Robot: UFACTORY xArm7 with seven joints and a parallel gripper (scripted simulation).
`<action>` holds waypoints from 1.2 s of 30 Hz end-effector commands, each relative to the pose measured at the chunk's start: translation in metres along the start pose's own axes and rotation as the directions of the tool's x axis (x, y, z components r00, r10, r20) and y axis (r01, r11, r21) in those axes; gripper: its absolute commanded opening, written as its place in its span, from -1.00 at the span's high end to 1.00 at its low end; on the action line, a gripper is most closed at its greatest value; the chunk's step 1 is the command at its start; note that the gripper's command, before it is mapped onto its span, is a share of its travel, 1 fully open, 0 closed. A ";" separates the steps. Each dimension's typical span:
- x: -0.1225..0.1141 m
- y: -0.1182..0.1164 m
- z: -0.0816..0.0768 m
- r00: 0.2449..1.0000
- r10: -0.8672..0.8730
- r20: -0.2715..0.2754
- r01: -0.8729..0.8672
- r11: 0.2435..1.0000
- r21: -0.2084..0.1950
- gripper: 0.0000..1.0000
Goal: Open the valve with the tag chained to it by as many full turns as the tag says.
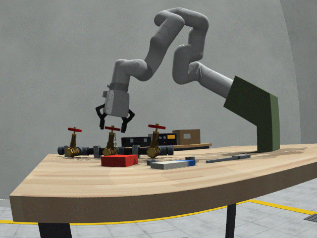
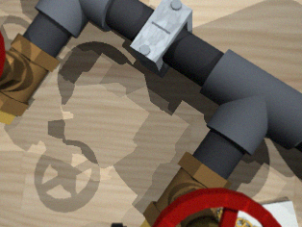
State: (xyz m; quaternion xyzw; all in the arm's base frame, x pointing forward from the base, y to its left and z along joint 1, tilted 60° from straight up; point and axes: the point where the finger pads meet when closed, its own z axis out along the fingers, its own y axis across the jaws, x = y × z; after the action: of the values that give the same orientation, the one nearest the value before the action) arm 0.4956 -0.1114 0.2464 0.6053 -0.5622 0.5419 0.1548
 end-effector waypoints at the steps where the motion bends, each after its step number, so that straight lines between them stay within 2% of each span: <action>1: 0.000 -0.002 -0.001 1.000 0.005 -0.002 -0.005 1.000 -0.003 1.00; 28: 0.000 -0.002 -0.001 1.000 0.003 -0.002 -0.003 1.000 -0.003 1.00; 36: 0.000 -0.002 -0.001 0.997 -0.074 -0.002 0.074 0.997 -0.003 1.00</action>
State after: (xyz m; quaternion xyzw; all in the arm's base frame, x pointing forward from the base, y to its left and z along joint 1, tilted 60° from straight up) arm 0.4960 -0.1110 0.2467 0.6109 -0.5560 0.5390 0.1647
